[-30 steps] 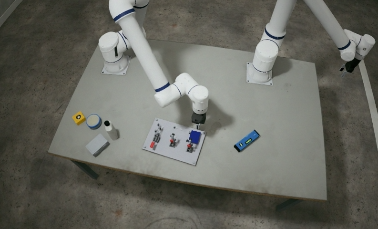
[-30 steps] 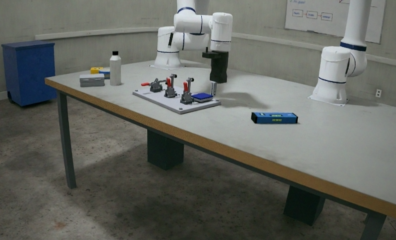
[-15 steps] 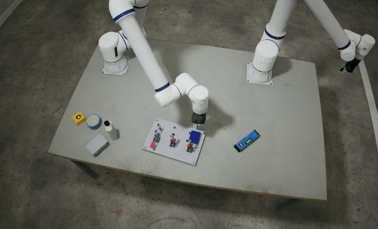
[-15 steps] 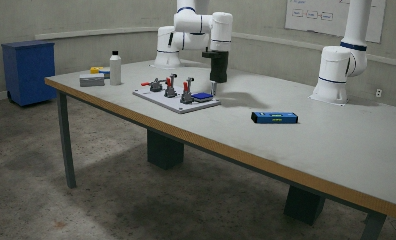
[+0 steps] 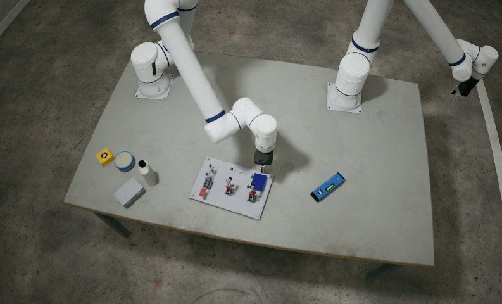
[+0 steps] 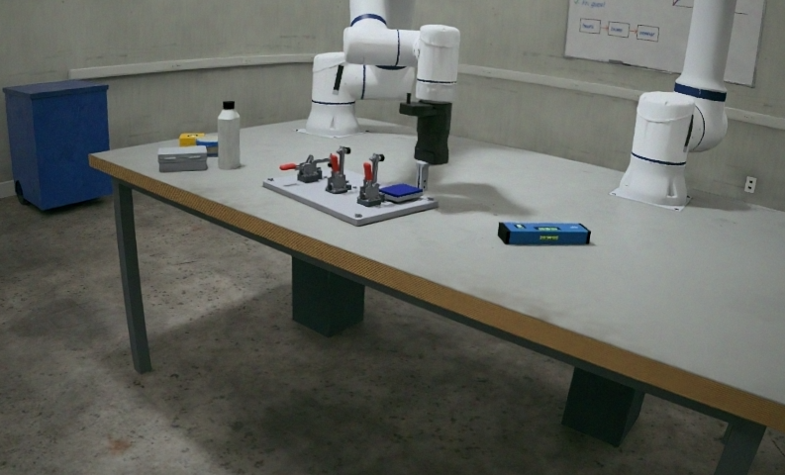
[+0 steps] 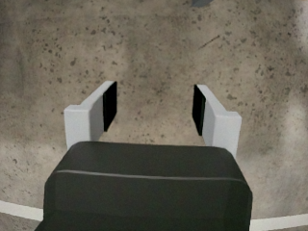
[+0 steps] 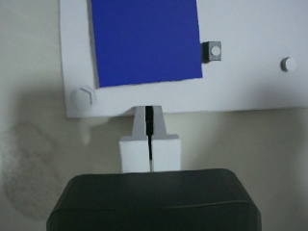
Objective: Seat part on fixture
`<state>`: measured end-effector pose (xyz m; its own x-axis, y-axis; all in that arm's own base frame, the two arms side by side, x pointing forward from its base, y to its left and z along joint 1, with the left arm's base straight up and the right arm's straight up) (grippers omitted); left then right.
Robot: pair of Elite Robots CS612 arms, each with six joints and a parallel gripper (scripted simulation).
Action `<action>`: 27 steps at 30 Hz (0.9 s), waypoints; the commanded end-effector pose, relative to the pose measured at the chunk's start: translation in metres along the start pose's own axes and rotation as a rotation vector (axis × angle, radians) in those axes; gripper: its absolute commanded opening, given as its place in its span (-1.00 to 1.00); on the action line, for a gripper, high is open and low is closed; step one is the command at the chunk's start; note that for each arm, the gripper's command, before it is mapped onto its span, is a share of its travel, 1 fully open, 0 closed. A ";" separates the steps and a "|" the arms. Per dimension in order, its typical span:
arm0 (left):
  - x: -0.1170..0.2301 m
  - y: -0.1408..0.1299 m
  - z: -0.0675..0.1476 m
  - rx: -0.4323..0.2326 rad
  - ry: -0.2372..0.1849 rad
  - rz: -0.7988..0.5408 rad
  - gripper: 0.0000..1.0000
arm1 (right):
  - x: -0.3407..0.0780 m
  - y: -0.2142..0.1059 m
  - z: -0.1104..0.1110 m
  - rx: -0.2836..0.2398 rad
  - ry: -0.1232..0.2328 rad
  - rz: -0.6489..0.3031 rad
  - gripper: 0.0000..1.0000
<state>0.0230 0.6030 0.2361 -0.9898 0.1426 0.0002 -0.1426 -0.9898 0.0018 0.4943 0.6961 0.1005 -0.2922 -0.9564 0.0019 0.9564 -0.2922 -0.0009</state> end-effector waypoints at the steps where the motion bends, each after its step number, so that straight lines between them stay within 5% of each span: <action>1: 0.000 -0.001 0.001 -0.002 0.000 0.000 1.00 | -0.001 0.001 0.001 0.001 0.002 0.000 -1.00; 27: 0.000 -0.001 0.001 -0.002 0.000 0.000 1.00 | -0.001 0.005 0.001 0.001 0.002 0.000 -1.00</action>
<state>0.0230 0.6030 0.2361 -0.9898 0.1426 0.0002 -0.1426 -0.9898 0.0018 0.4982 0.6954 0.1005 -0.2922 -0.9564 0.0019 0.9564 -0.2922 -0.0009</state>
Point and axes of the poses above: on each arm, the point where the finger pads meet when closed, its own z axis back along the fingers, its own x axis across the jaws, y = z × x, the point moved 6 cm from there along z, back along the fingers, and after that the axes turned 6 degrees about -z, right-handed, at the moved point
